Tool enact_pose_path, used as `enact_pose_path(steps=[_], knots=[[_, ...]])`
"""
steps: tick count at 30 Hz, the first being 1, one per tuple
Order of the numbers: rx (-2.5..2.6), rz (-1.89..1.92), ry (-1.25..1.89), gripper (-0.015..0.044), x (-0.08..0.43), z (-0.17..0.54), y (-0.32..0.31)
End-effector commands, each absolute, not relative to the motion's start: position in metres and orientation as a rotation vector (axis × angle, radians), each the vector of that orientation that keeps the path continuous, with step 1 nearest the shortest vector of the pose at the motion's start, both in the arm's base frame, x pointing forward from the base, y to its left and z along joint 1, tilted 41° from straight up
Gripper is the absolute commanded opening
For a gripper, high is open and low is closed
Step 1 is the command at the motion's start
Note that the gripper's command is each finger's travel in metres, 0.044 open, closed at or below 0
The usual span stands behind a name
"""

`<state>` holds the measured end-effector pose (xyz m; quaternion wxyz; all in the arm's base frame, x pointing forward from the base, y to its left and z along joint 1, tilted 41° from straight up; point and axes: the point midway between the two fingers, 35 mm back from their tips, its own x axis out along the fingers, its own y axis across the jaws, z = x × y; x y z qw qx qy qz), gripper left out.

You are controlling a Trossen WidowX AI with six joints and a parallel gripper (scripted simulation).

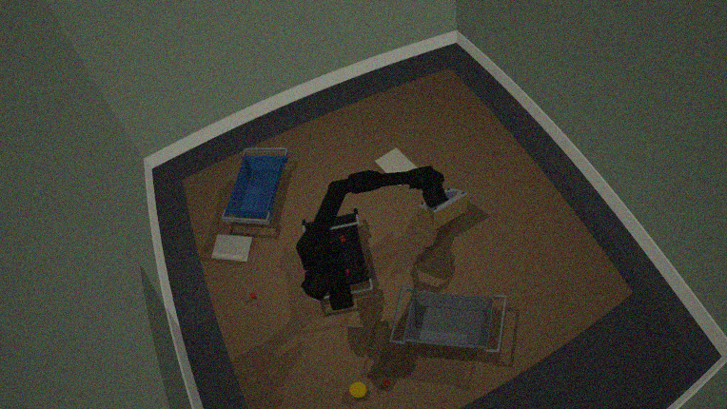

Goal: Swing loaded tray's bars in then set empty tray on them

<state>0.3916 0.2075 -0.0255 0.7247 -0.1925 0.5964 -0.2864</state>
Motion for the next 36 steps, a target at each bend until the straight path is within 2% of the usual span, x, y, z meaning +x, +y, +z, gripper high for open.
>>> enact_pose_path(steps=[1,24,36], knots=[[-0.401,-0.638,1.308,0.008,0.395,-0.025,0.209],[-0.402,-0.639,1.306,0.008,0.403,-0.069,0.171],[-0.403,-0.639,1.307,0.008,0.396,-0.039,0.176]])
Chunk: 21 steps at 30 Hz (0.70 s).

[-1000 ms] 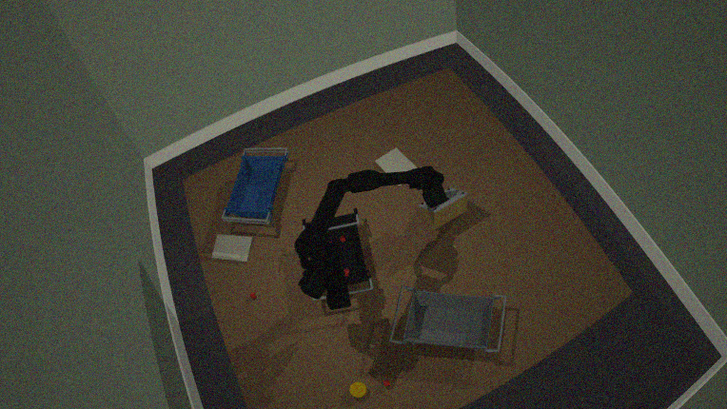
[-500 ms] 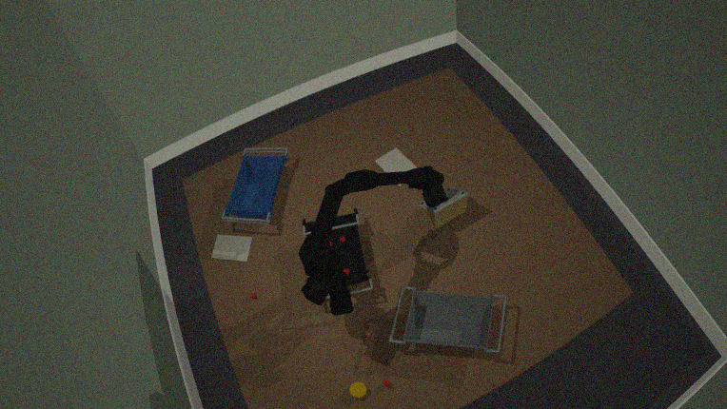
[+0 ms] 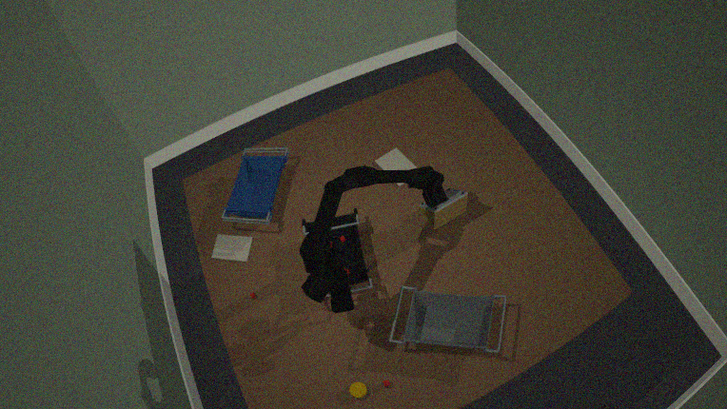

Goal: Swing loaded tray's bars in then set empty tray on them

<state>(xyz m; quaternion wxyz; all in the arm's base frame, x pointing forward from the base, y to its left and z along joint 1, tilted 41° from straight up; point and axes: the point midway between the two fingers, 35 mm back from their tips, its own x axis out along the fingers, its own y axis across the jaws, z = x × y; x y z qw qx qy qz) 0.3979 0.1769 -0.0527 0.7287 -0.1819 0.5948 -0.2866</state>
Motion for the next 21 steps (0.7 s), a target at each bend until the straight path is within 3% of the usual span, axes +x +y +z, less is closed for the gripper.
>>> enact_pose_path(steps=[1,21], knots=[[-0.403,-0.639,1.307,0.008,0.395,-0.037,0.175],[-0.406,-0.641,1.307,0.008,0.386,-0.013,0.125]])
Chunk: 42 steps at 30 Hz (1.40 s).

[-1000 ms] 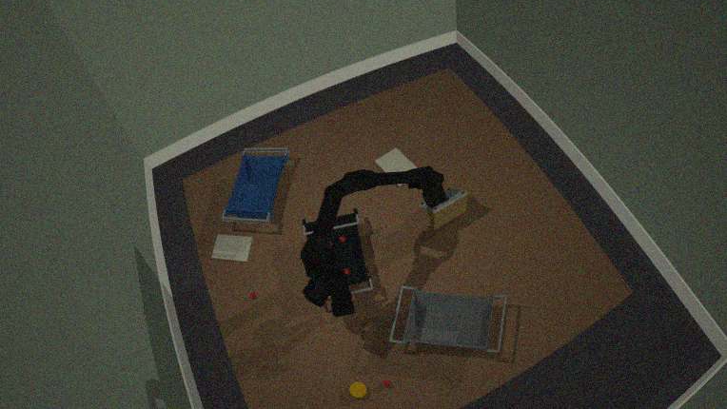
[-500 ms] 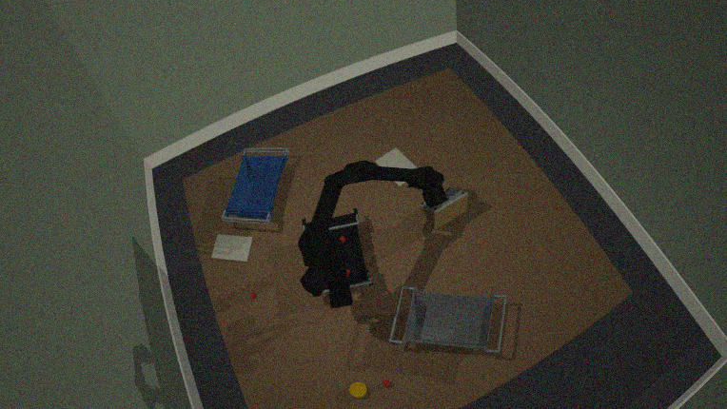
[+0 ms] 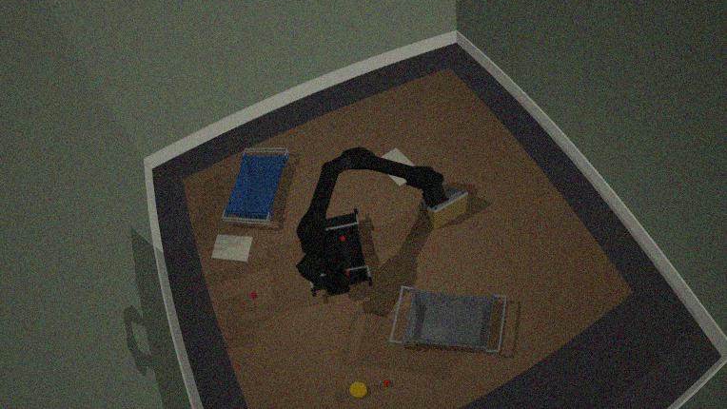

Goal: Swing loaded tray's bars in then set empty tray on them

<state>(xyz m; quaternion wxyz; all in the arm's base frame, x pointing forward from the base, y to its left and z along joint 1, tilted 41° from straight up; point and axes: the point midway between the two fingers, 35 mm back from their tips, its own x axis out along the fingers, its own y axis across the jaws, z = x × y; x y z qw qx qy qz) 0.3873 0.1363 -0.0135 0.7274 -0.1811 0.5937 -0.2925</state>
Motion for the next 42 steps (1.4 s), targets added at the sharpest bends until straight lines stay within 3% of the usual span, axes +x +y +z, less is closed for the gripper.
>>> enact_pose_path(steps=[1,14,37,40,42], knots=[[-0.406,-0.642,1.307,0.008,0.386,-0.014,0.123],[-0.405,-0.64,1.308,0.008,0.381,0.016,0.155],[-0.41,-0.635,1.303,0.008,0.383,0.012,0.15],[-0.41,-0.635,1.303,0.0001,0.383,0.012,0.15],[-0.41,-0.635,1.303,0.0,0.383,0.012,0.15]])
